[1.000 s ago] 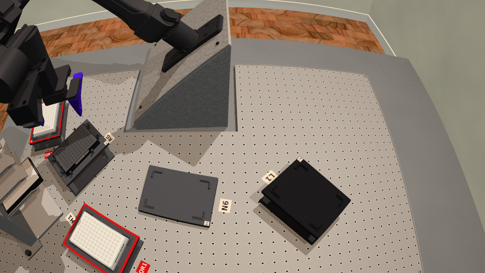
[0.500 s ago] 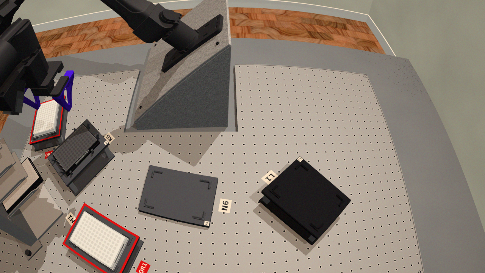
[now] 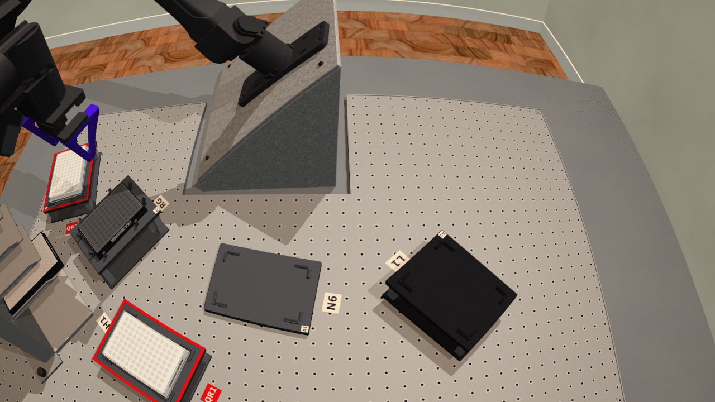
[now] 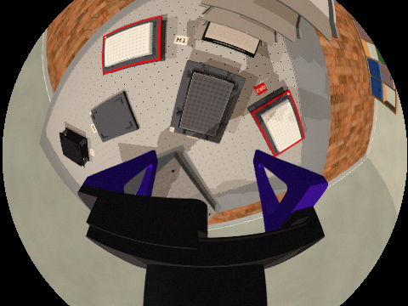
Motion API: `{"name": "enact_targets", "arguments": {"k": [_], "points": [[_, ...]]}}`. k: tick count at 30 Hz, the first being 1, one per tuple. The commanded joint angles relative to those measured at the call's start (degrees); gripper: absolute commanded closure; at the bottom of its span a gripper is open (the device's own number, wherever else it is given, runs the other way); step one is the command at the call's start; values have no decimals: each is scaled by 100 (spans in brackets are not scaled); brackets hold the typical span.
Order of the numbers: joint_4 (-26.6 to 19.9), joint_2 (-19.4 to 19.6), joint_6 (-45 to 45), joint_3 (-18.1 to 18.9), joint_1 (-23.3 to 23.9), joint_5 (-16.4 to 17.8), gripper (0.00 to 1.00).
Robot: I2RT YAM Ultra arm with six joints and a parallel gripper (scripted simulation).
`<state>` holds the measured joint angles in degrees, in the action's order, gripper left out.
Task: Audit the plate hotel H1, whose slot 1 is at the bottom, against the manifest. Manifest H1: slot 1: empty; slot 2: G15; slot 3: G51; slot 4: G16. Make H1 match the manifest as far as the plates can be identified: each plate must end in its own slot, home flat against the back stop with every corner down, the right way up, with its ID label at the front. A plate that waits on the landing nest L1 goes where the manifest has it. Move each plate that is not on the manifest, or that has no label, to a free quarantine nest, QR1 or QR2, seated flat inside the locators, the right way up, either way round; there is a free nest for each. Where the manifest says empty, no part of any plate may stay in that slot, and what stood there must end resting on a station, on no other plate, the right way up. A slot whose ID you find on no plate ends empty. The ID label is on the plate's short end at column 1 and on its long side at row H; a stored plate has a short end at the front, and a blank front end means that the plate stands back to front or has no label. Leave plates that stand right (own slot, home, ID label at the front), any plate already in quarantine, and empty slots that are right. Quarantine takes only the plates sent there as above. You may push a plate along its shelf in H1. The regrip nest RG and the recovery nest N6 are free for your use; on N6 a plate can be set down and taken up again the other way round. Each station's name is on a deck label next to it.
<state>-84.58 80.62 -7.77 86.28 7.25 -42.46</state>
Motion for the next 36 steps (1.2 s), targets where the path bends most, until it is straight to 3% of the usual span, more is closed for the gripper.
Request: {"name": "enact_targets", "arguments": {"k": [1, 12, 36], "points": [[7, -23, -613, 25, -23, 2, 0], [7, -23, -1725, 25, -23, 2, 0], [2261, -223, -238, -1448, 1148, 329, 0]]}}
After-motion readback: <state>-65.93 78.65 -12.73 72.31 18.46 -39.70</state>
